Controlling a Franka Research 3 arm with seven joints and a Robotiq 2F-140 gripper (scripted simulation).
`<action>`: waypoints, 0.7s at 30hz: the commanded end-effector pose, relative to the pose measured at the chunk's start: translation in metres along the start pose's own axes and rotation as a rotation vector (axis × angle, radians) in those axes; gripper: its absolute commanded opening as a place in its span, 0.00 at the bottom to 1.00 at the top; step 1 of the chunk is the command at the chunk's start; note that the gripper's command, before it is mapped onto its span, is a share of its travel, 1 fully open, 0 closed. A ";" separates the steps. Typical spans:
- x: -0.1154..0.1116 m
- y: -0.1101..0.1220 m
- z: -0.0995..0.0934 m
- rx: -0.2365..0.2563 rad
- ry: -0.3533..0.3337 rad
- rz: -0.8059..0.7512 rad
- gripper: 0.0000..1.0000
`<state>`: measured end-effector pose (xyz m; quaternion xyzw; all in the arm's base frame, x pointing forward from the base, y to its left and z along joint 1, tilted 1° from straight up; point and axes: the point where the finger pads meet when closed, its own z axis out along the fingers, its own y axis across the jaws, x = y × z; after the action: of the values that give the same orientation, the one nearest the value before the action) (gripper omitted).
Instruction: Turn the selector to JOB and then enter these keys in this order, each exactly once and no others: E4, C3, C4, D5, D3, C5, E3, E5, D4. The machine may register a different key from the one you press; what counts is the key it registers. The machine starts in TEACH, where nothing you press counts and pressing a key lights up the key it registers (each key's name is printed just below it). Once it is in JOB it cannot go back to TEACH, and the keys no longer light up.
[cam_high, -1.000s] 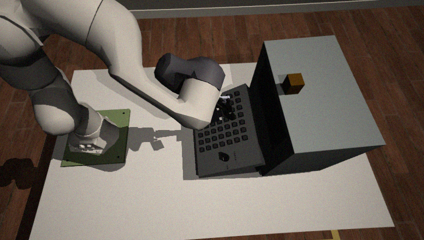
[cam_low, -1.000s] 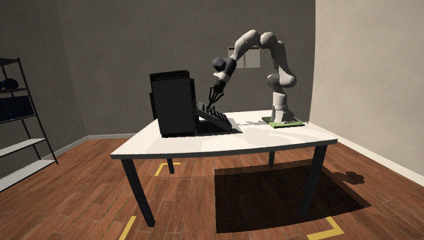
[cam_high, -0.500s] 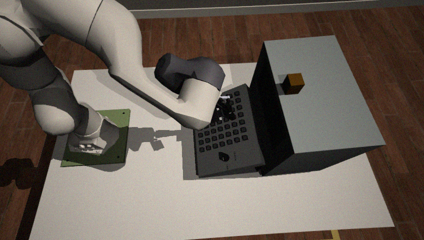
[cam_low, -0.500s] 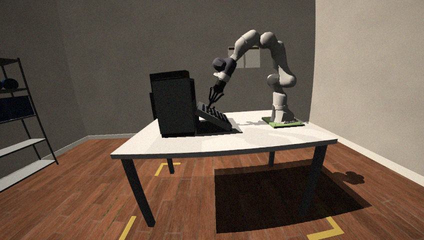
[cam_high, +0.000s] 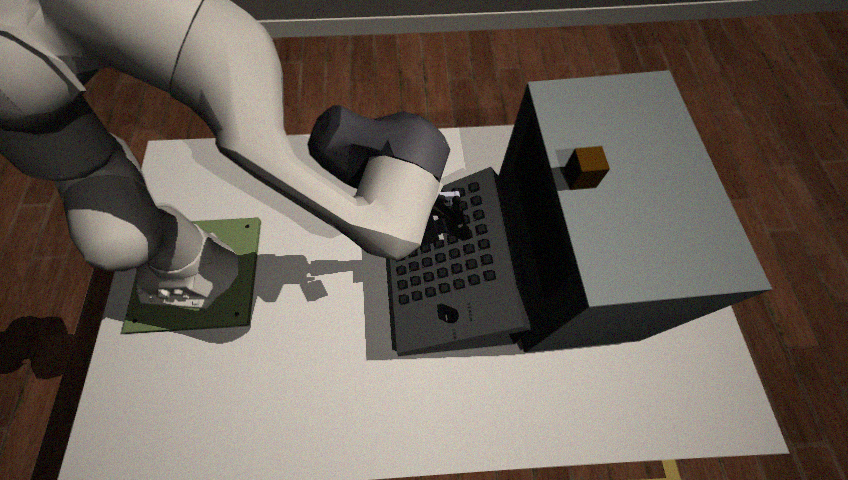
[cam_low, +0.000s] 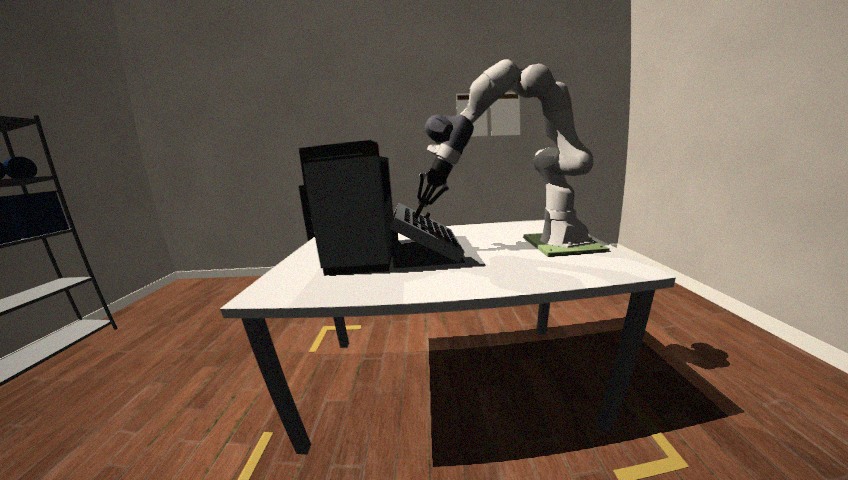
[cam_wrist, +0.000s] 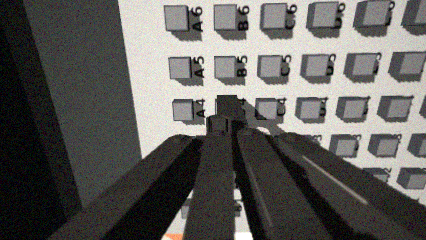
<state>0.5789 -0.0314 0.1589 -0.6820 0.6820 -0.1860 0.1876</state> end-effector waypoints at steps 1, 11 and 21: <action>0.000 -0.001 -0.003 0.004 0.002 0.001 0.10; 0.000 -0.001 -0.018 0.004 0.002 0.001 0.10; 0.000 -0.001 -0.030 0.004 0.002 0.001 0.10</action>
<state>0.5693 -0.0317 0.1836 -0.6893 0.6722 -0.1923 0.1896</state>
